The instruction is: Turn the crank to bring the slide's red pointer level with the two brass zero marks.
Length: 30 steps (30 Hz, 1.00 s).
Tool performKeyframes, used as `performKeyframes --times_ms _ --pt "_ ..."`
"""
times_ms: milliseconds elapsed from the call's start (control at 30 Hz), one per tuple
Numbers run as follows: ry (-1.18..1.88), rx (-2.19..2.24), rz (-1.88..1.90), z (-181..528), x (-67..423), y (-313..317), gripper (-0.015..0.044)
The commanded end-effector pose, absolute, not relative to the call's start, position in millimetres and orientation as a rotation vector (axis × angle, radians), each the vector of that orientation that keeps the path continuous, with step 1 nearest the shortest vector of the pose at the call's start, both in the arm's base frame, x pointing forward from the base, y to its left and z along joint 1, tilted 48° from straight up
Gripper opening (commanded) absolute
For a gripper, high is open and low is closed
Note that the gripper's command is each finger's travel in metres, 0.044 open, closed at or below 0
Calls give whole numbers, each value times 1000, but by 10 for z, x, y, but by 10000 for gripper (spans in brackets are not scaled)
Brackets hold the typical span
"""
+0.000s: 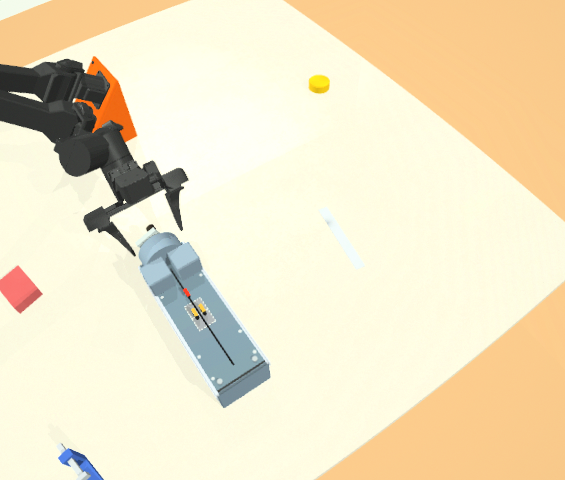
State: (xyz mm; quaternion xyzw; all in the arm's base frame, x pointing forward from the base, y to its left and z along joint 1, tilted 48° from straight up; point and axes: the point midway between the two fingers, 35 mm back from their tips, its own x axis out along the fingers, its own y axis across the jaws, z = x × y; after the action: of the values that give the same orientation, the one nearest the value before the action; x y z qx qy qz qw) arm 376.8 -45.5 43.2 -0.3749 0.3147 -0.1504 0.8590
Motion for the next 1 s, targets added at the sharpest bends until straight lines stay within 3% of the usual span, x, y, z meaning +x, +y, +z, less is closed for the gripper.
performKeyframes --times_ms 0,567,967 --pt "666 -792 -305 366 3760 -487 440" --pt "664 -795 -307 211 3755 -671 440" --pt "664 -795 -307 211 3755 -671 125"
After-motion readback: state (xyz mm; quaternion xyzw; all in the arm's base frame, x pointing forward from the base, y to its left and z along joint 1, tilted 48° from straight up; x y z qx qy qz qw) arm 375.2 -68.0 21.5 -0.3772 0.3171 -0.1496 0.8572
